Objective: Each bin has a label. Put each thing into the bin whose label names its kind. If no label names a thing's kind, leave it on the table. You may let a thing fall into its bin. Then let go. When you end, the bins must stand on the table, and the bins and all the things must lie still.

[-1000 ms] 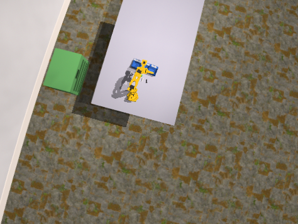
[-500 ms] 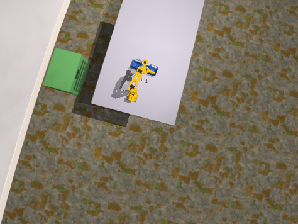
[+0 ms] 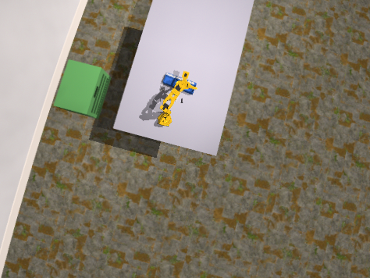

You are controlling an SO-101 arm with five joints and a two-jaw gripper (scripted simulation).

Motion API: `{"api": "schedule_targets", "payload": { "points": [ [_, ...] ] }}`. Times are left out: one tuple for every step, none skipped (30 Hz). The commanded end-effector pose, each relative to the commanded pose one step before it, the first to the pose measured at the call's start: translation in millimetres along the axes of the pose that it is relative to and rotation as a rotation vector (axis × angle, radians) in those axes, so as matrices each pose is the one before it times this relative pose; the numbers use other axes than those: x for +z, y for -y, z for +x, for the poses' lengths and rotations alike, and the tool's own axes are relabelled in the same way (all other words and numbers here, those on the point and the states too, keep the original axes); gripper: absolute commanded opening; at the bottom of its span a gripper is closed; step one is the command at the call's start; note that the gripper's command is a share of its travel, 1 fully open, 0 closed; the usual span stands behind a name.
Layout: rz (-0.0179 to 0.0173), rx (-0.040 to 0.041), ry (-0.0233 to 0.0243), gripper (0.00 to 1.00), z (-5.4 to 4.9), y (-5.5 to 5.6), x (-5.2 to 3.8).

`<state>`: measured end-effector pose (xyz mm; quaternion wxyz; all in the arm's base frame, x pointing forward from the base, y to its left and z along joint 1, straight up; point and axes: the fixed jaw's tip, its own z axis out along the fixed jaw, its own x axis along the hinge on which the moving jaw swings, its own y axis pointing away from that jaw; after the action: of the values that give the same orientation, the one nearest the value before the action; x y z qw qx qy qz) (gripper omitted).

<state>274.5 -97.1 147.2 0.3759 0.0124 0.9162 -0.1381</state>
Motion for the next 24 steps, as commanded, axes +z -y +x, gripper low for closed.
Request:
{"api": "schedule_targets", "payload": {
  "points": [
    [0.06169, -0.00154, 0.10463, 1.00, -20.78, 16.95, -3.438],
    [0.00406, -0.00090, 0.00443, 1.00, -0.61, 1.14, 0.481],
    [0.00266, -0.00061, 0.00288, 1.00, -0.40, 0.75, 0.323],
    [0.00149, -0.00033, 0.00161, 1.00, -0.22, 0.42, 0.178],
    [0.00059, -0.00014, 0.00063, 1.00, -0.08, 0.16, 0.064],
    [0.00009, 0.00000, 0.00009, 1.00, -0.02, 0.02, 0.013],
    [0.00000, 0.00000, 0.00000, 1.00, 0.00, 0.00, 0.000],
    [0.00000, 0.00000, 0.00000, 1.00, 0.00, 0.00, 0.000],
    [0.00001, -0.00001, -0.00002, 1.00, 0.00, 0.00, 0.001],
    [0.00000, 0.00000, 0.00000, 1.00, 0.00, 0.00, 0.000],
    [0.00000, 0.00000, 0.00000, 1.00, 0.00, 0.00, 0.000],
    [0.00000, 0.00000, 0.00000, 1.00, 0.00, 0.00, 0.000],
    [0.00000, 0.00000, 0.00000, 1.00, 0.00, 0.00, 0.000],
    [0.00000, 0.00000, 0.00000, 1.00, 0.00, 0.00, 0.000],
    [0.00000, 0.00000, 0.00000, 1.00, 0.00, 0.00, 0.000],
    [0.00000, 0.00000, 0.00000, 1.00, 0.00, 0.00, 0.000],
    [0.00000, 0.00000, 0.00000, 1.00, 0.00, 0.00, 0.000],
    [0.00000, 0.00000, 0.00000, 1.00, 0.00, 0.00, 0.000],
    [0.00000, 0.00000, 0.00000, 1.00, 0.00, 0.00, 0.000],
    [0.00000, 0.00000, 0.00000, 1.00, 0.00, 0.00, 0.000],
    [0.00000, 0.00000, 0.00000, 1.00, 0.00, 0.00, 0.000],
    [0.00000, 0.00000, 0.00000, 1.00, 0.00, 0.00, 0.000],
    [0.00000, 0.00000, 0.00000, 1.00, 0.00, 0.00, 0.000],
    [0.00000, 0.00000, 0.00000, 1.00, 0.00, 0.00, 0.000]
  ]
}}
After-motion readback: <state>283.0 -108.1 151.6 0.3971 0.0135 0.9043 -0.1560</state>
